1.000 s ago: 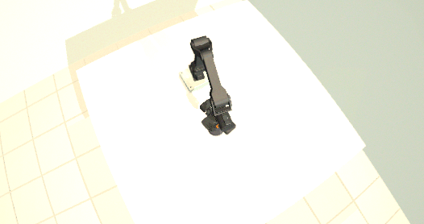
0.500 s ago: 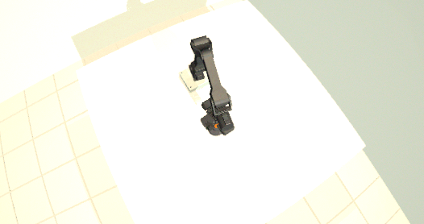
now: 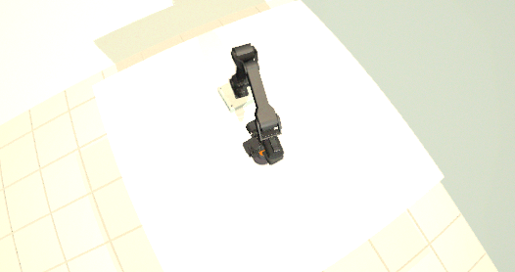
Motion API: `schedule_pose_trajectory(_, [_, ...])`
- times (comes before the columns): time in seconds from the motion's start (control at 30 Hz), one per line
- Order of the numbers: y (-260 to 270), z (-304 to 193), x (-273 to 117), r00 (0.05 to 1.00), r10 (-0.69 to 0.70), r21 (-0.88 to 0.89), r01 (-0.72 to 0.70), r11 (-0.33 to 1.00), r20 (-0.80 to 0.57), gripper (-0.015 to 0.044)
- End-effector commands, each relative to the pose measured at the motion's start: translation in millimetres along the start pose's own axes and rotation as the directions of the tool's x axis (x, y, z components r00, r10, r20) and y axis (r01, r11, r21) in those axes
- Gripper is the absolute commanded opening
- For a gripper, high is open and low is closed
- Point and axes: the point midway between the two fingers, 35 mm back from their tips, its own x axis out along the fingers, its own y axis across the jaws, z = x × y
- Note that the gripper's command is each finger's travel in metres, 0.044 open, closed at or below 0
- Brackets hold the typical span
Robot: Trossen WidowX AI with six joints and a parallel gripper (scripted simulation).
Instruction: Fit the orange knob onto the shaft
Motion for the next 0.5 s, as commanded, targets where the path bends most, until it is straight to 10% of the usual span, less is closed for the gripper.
schedule_pose_trajectory(0.0, [0.3,0.6,0.6,1.0,0.001,0.006,-0.001,1.0,0.003,0.0])
schedule_pose_trajectory(0.47, [0.2,0.7,-0.3,1.0,0.001,0.006,-0.001,1.0,0.003,0.0])
